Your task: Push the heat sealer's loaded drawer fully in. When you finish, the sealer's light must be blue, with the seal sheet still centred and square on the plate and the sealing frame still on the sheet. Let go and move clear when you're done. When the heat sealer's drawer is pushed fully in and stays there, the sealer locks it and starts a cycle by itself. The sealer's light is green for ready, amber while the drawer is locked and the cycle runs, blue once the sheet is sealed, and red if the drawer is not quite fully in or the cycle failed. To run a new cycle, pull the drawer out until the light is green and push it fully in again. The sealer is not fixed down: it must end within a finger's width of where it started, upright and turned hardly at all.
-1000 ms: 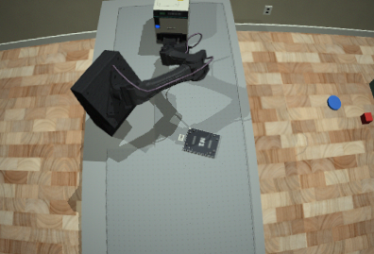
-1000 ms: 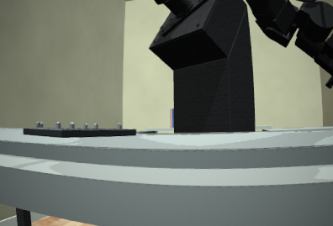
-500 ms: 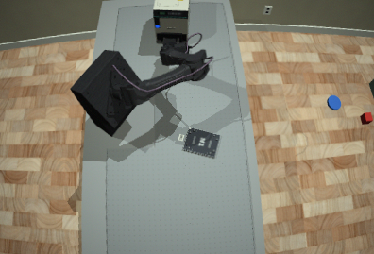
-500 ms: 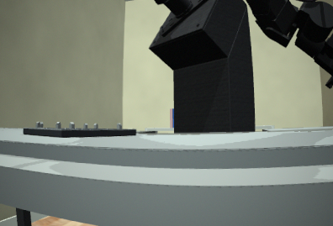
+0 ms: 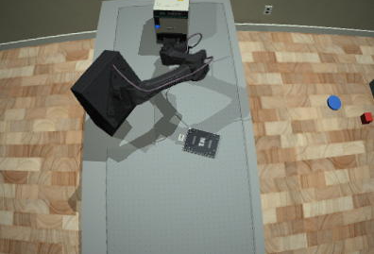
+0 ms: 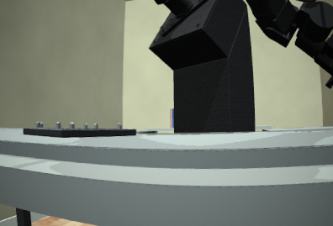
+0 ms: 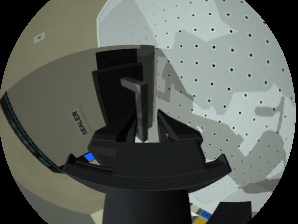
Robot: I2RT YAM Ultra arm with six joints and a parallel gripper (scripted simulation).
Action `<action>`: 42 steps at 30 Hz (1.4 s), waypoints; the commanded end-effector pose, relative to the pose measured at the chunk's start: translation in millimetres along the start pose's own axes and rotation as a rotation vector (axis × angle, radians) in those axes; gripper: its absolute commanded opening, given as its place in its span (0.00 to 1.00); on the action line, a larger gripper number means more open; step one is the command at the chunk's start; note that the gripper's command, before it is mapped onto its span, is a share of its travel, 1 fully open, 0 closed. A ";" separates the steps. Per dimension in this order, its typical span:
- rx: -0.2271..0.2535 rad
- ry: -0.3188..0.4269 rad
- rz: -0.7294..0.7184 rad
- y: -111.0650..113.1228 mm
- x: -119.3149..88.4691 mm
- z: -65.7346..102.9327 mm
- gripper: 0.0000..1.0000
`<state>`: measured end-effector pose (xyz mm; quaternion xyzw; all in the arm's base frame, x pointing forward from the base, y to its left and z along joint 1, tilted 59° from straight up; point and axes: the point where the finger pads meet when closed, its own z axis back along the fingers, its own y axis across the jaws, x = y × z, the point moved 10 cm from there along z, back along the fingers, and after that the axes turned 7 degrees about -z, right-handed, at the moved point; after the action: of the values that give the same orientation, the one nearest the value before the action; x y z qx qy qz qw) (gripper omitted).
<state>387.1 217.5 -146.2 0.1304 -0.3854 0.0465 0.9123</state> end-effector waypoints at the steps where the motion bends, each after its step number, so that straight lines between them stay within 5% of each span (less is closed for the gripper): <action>1: 0.045 -0.004 0.025 13.3 0.8 6.1 0.30; 42: 0.039 -0.007 0.017 10.5 1.0 62.2 0.30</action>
<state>353.0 197.8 -111.0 0.1306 -0.3829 0.0436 0.9135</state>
